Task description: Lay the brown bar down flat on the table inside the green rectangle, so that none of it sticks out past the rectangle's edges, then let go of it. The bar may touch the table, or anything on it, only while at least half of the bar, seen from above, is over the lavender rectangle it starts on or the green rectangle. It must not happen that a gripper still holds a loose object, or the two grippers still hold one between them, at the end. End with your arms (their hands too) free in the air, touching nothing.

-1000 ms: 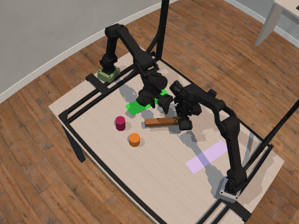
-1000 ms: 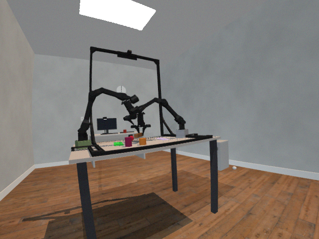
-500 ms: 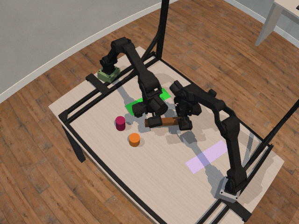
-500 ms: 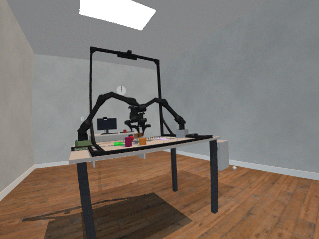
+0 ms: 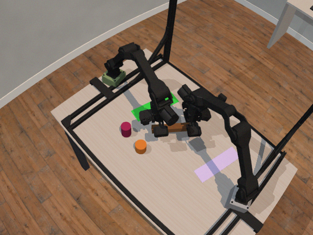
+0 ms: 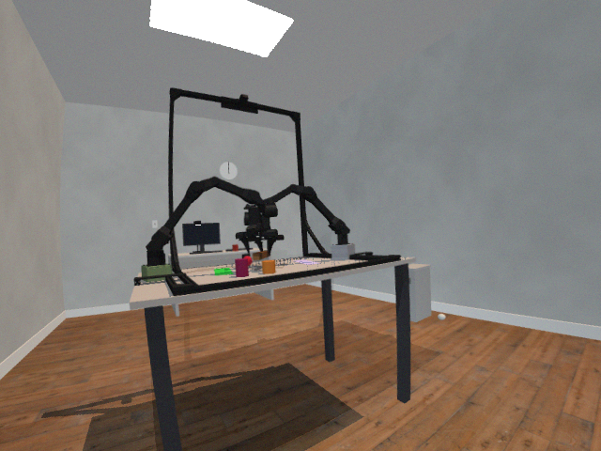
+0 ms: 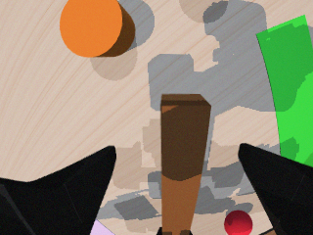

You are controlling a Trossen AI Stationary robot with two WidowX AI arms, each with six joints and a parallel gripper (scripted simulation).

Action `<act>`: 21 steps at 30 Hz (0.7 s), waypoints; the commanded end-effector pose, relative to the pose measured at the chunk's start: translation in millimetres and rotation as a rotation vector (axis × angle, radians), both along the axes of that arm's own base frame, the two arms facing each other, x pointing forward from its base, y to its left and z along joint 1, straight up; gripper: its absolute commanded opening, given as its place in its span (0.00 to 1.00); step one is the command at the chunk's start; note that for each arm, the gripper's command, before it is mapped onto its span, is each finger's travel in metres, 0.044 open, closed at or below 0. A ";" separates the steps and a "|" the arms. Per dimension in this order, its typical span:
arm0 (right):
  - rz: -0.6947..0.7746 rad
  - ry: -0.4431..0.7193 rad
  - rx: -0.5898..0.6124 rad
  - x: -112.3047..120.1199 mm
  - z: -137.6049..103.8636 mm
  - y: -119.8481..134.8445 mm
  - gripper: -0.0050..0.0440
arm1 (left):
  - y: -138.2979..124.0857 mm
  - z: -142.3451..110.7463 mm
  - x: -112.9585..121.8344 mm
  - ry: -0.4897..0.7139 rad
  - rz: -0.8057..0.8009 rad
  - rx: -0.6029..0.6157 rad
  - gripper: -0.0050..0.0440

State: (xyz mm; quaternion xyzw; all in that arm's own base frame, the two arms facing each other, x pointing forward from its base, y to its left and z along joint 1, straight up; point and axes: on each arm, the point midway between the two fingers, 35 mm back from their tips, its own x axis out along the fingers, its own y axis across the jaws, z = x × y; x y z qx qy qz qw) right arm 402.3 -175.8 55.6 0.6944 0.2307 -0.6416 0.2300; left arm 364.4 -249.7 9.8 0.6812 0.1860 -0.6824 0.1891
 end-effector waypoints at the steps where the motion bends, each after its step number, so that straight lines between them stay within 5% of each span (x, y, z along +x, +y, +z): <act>1: -0.003 0.070 -0.025 -0.9 -23.7 2.6 1.00 | 0.7 -0.7 0.4 -0.001 -0.002 0.005 0.10; 8: -0.003 0.070 -0.025 -0.9 -23.7 2.6 1.00 | 0.7 -0.7 0.4 -0.001 -0.002 0.005 0.10; 16: -0.003 0.070 -0.025 -0.9 -23.7 2.6 0.61 | 0.7 -0.7 0.4 -0.001 -0.002 0.005 0.10; 21: -0.003 0.070 -0.025 -0.9 -23.7 2.6 0.51 | 0.7 -0.7 0.4 -0.001 -0.002 0.005 0.10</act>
